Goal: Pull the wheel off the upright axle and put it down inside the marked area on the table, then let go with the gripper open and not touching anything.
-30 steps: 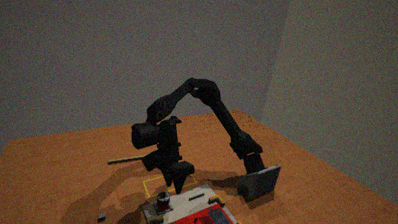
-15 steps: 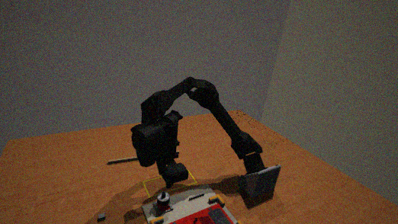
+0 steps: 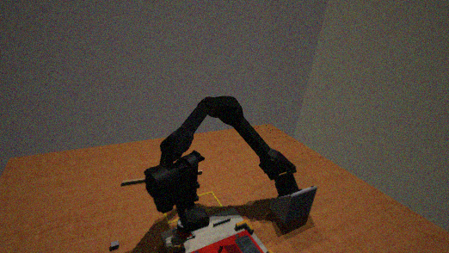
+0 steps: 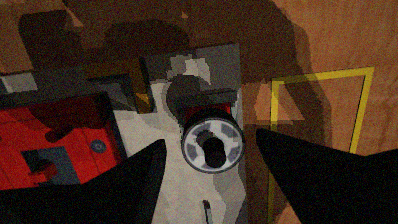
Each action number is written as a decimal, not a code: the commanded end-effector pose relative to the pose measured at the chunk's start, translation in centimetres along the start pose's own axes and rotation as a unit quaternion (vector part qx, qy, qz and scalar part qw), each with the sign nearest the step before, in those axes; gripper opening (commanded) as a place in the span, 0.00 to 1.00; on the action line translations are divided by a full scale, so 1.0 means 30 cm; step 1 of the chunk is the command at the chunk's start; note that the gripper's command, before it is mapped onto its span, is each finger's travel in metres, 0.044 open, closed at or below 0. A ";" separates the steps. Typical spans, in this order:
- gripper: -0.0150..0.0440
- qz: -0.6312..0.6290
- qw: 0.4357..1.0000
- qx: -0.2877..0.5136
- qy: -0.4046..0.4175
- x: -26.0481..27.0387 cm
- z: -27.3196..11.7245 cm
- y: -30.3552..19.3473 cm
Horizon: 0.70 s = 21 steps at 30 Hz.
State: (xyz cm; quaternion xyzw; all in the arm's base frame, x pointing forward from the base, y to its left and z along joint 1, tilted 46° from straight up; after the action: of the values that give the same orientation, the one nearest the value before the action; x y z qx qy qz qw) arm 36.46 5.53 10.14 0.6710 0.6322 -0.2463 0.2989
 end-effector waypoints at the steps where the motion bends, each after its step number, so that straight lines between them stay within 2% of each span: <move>1: 0.76 -0.002 1.000 -0.002 -0.002 -0.001 0.015 -0.005; 4: 0.63 0.000 1.000 0.000 0.000 0.000 0.004 0.000; 13: 0.53 0.000 1.000 0.000 0.000 0.000 0.004 0.000; 19: 0.26 0.000 1.000 0.000 0.000 0.000 0.001 0.000; 21: 0.25 0.000 1.000 0.000 0.000 0.000 -0.001 0.000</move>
State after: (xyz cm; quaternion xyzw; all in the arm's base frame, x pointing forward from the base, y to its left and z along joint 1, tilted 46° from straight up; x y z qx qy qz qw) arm 36.43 5.49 10.08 0.6698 0.6333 -0.2470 0.2988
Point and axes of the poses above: the point midway between the two fingers, 35 mm back from their tips, its own z axis out along the fingers, its own x axis across the jaws, y = z × x, the point moved 8 cm from there along -z, back along the fingers, and after that the axes turned 4 degrees about z, right-handed, at the moved point
